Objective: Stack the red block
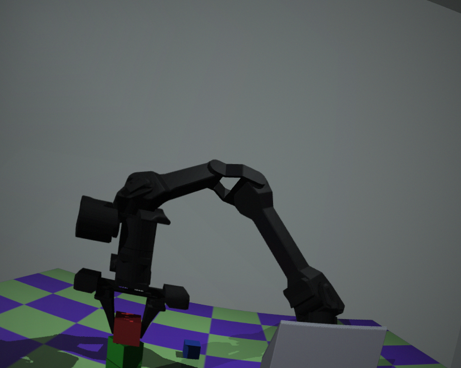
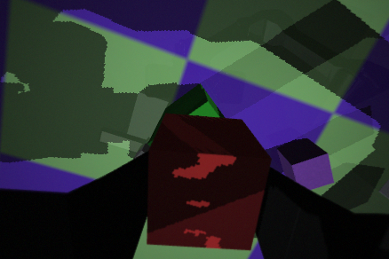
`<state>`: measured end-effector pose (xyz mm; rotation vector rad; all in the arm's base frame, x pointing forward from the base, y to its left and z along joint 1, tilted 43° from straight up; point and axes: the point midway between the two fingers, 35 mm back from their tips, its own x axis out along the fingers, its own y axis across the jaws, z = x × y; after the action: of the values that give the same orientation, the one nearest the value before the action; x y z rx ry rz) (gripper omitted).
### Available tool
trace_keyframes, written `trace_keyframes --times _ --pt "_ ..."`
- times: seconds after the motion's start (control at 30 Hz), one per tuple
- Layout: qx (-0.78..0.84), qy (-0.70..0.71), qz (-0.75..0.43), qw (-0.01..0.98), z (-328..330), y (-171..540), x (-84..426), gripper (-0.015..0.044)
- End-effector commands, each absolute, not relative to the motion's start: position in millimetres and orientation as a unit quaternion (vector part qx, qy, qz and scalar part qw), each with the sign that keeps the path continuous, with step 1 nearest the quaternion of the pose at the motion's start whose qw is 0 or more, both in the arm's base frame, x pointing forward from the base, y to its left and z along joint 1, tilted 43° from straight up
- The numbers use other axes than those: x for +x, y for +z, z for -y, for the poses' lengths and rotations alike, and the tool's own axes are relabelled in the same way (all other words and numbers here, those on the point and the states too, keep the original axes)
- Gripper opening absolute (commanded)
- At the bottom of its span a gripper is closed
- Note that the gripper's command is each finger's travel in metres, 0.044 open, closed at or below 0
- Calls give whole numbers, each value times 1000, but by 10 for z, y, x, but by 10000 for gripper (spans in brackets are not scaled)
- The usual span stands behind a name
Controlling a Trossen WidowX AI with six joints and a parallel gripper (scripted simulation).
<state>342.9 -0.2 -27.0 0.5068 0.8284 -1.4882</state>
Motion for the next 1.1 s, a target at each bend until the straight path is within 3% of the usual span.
trace_keyframes --times 0.0,0.03,0.6,1.07 --pt "220 -649 -362 632 1 -266 3433 0" --pt "220 -649 -362 632 -9 -256 3436 0" --pt "221 -650 -362 631 1 -270 3429 440" --pt "221 -650 -362 631 1 -270 3429 440"
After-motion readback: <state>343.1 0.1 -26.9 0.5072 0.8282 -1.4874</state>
